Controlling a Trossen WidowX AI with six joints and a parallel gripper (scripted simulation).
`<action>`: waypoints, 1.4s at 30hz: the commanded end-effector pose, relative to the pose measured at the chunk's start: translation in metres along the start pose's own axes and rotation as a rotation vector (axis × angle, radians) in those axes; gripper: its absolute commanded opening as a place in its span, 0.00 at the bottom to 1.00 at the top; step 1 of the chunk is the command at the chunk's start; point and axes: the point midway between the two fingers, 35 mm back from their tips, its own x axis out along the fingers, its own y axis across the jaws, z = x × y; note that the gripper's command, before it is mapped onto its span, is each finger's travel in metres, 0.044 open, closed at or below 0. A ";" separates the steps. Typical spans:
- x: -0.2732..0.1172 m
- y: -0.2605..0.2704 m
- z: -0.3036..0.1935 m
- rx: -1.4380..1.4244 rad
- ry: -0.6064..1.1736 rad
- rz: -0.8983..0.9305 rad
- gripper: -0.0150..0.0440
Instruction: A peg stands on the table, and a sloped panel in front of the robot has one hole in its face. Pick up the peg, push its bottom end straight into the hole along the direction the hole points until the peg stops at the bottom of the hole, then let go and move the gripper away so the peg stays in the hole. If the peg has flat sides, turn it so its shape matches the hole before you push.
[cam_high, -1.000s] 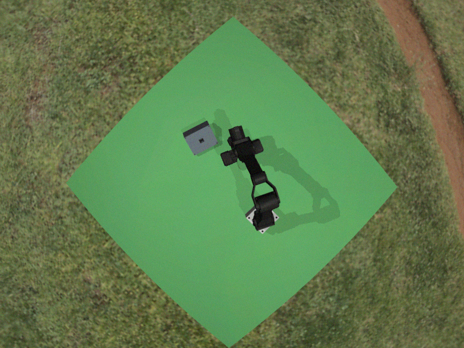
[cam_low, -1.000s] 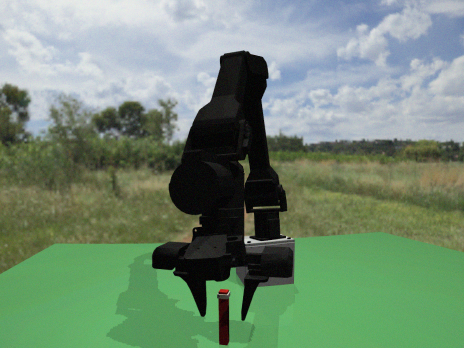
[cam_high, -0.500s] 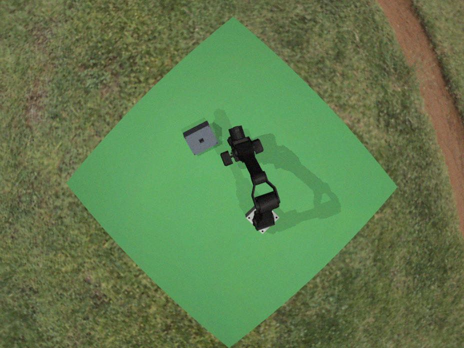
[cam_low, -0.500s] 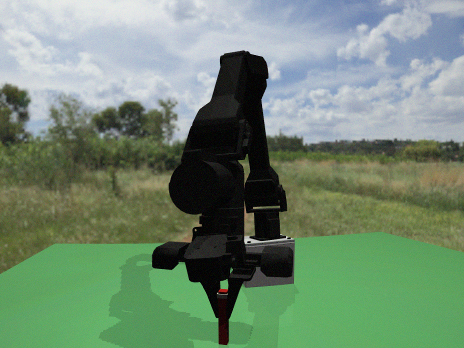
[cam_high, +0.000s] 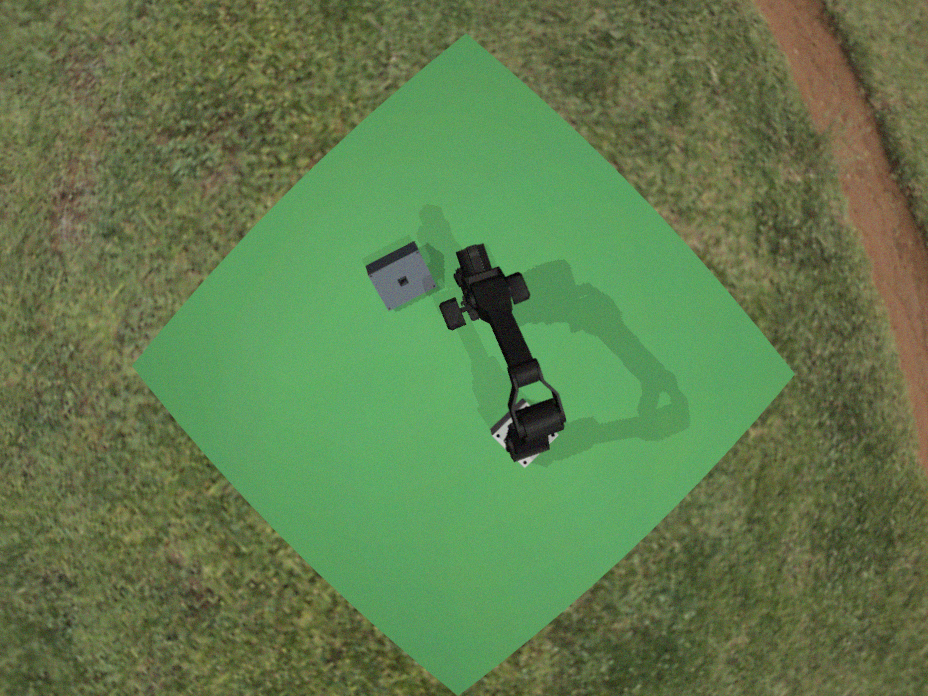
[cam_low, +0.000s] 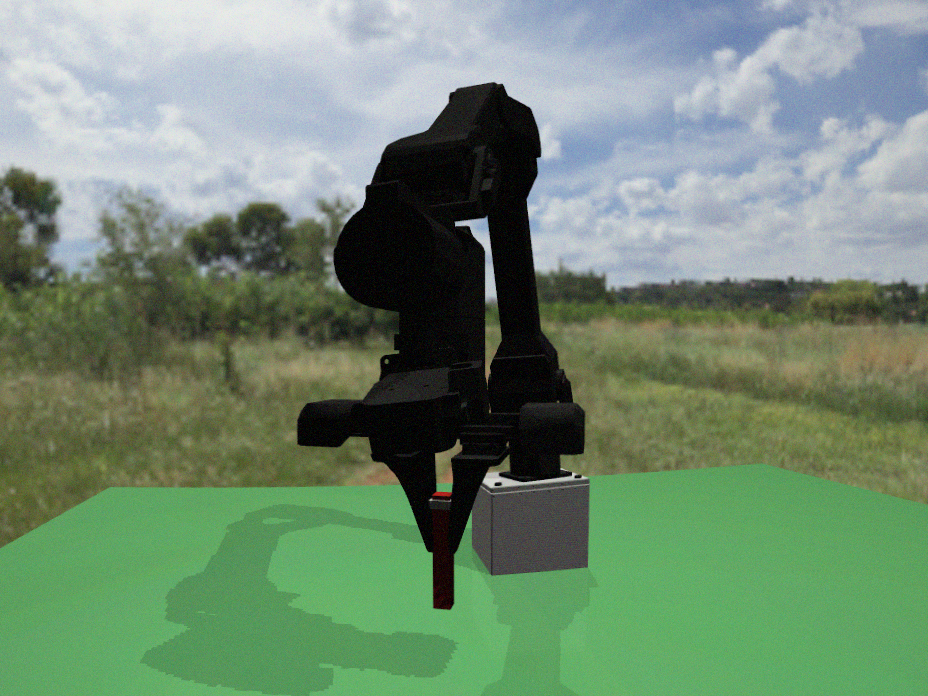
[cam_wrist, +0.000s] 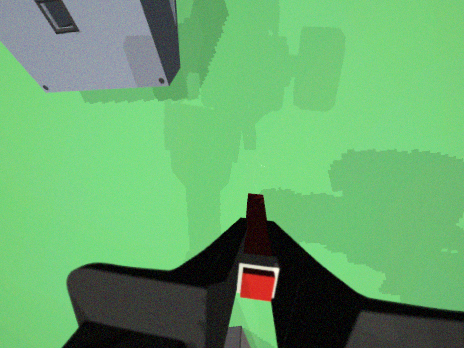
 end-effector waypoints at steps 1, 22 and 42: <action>-0.015 0.000 0.000 0.003 0.001 0.003 0.25; -0.019 0.023 0.011 -0.018 -0.108 -0.028 0.25; -0.025 0.051 0.021 -0.038 -0.238 -0.044 0.25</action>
